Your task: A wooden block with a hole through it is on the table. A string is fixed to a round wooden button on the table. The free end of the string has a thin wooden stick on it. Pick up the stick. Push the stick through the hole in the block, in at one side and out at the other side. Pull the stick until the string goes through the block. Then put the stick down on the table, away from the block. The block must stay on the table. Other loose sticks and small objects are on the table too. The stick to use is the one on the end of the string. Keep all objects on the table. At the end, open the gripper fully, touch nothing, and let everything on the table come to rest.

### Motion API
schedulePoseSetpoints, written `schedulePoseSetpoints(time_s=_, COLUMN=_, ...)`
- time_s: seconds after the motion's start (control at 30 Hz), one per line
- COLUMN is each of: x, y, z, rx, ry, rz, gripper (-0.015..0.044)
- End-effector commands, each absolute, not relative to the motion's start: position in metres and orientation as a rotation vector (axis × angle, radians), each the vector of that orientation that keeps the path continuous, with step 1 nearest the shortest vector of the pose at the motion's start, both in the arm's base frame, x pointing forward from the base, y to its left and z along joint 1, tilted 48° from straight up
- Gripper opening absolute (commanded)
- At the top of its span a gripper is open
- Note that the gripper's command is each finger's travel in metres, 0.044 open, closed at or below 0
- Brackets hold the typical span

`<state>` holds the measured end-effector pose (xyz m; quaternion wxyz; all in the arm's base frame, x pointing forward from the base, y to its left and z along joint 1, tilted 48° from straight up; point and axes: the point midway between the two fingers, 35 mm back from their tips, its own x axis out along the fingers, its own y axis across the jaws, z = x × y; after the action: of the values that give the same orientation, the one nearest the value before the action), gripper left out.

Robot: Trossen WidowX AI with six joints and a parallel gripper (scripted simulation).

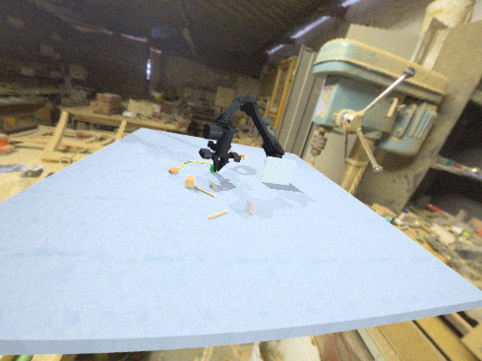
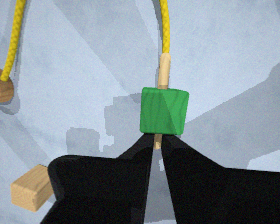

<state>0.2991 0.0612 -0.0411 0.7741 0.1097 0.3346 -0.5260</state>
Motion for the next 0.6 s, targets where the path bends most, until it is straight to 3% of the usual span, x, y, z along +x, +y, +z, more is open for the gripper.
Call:
schedulePoseSetpoints(time_s=0.0, x=0.295, y=0.062, z=-0.048, rx=0.238, ry=0.725, rz=-1.142, gripper=0.0)
schedulePoseSetpoints(time_s=0.57, x=0.292, y=0.073, z=-0.063, rx=0.272, ry=0.698, rz=-1.117, gripper=0.0)
